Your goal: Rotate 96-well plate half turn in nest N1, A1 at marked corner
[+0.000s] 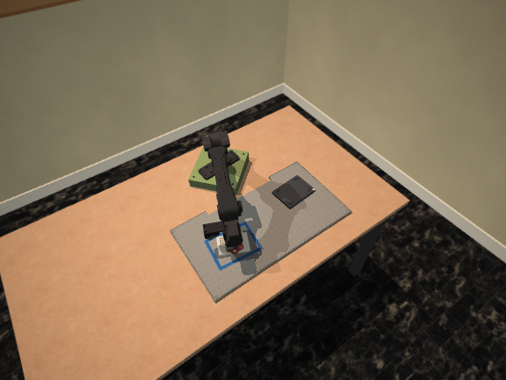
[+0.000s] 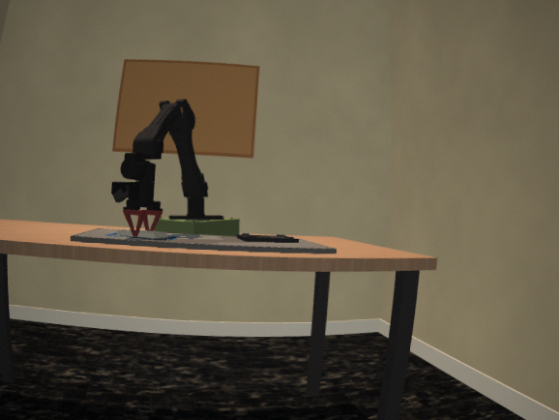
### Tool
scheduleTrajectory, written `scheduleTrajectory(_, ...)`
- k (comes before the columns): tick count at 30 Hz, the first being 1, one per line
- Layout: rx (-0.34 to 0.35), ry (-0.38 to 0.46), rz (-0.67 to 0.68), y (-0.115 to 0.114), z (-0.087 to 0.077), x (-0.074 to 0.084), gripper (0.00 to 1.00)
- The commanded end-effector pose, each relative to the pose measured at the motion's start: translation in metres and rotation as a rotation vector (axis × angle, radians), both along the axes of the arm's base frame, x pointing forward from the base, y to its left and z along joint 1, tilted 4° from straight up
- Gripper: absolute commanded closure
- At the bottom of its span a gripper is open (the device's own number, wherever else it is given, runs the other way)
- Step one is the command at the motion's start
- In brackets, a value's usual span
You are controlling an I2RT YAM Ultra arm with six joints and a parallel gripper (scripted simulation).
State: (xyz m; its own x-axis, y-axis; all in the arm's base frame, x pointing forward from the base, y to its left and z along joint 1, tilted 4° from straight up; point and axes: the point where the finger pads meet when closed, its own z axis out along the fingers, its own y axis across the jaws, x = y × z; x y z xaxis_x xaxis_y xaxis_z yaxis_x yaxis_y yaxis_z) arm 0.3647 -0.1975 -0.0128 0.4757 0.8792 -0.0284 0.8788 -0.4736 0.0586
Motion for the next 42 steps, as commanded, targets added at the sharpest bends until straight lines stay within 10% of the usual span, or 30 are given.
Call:
scheduleTrajectory(1, -0.007, -0.012, 0.0, -0.001, 0.005, 0.002, 1.0)
scheduleTrajectory(42, -0.007, -0.012, 0.0, 0.0, 0.033, 0.001, 1.0)
